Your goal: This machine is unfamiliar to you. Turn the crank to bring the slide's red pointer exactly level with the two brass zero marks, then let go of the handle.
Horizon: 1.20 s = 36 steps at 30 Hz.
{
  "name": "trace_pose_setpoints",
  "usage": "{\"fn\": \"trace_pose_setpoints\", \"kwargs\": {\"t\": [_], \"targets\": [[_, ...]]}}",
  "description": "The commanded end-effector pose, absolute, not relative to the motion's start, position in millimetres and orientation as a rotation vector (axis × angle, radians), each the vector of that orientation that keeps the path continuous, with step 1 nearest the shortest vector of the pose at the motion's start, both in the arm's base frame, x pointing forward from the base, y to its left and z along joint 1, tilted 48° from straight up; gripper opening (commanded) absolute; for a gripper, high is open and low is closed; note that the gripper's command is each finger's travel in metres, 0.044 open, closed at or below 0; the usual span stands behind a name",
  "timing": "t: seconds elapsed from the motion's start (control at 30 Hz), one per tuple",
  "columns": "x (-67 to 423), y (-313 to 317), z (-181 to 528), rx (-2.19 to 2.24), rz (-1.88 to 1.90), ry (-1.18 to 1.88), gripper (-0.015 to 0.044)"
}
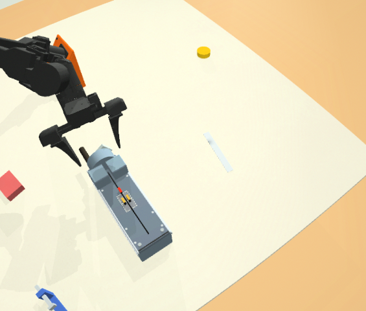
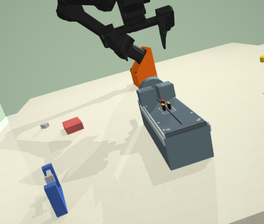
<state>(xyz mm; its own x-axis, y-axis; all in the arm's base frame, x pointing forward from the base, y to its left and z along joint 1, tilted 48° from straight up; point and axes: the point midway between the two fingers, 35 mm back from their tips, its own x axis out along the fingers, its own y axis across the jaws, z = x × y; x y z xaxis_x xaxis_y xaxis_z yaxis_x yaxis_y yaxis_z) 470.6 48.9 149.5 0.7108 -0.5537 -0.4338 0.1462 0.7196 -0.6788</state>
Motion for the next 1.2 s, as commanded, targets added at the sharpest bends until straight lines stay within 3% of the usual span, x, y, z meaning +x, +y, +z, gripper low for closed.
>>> {"fn": "trace_pose_setpoints", "kwargs": {"t": [0.0,0.63,1.17], "targets": [[453.7,46.3,154.4,-0.684,-0.406,0.676,0.0440],[365.2,27.4,154.4,-0.788,-0.305,0.666,0.0440],[371.7,-26.2,104.8,-0.789,-0.305,0.667,0.0440]]}}
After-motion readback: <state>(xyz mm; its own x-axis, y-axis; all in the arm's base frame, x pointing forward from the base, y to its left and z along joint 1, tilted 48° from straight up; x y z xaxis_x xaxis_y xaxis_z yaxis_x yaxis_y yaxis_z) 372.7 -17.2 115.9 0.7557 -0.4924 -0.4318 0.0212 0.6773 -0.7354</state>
